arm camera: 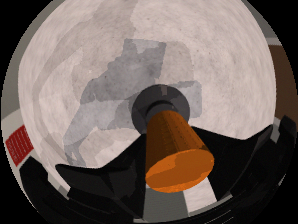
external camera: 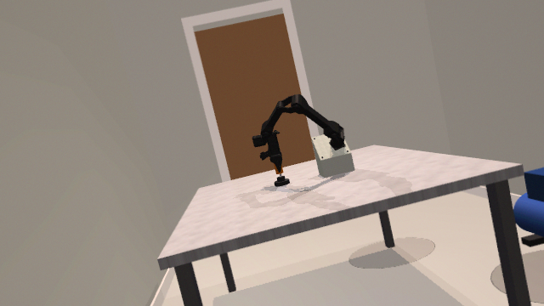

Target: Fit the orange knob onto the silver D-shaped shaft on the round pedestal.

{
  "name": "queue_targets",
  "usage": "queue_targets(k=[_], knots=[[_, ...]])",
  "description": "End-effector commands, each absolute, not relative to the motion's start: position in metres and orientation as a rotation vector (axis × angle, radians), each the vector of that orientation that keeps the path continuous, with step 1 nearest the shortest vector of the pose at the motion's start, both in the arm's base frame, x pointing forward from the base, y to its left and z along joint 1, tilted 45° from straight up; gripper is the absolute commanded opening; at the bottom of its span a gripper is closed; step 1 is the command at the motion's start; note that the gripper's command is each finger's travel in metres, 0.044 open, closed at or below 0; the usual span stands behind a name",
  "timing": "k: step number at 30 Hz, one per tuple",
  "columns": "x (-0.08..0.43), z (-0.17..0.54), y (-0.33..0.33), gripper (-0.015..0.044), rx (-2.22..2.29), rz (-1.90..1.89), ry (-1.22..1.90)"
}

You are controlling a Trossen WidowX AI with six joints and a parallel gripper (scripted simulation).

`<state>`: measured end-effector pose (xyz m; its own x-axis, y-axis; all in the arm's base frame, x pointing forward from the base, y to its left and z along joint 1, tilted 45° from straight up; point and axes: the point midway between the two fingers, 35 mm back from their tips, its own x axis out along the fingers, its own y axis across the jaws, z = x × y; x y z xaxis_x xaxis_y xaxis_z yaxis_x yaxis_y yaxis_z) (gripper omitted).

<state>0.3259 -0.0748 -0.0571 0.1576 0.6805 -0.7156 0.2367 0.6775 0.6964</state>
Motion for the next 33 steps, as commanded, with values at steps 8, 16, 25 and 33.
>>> queue_targets(k=[8, 16, 25, 33], knots=[[0.3275, -0.0587, -0.0741, 0.0000, 0.821, 0.375, 1.412], [0.3254, -0.0569, -0.0769, 0.0000, 0.821, 0.374, 1.412], [0.3241, -0.0564, -0.0789, 0.0000, 0.658, 0.506, 1.350], [0.3257, -0.0586, -0.0762, 0.0000, 0.650, 0.513, 1.347]])
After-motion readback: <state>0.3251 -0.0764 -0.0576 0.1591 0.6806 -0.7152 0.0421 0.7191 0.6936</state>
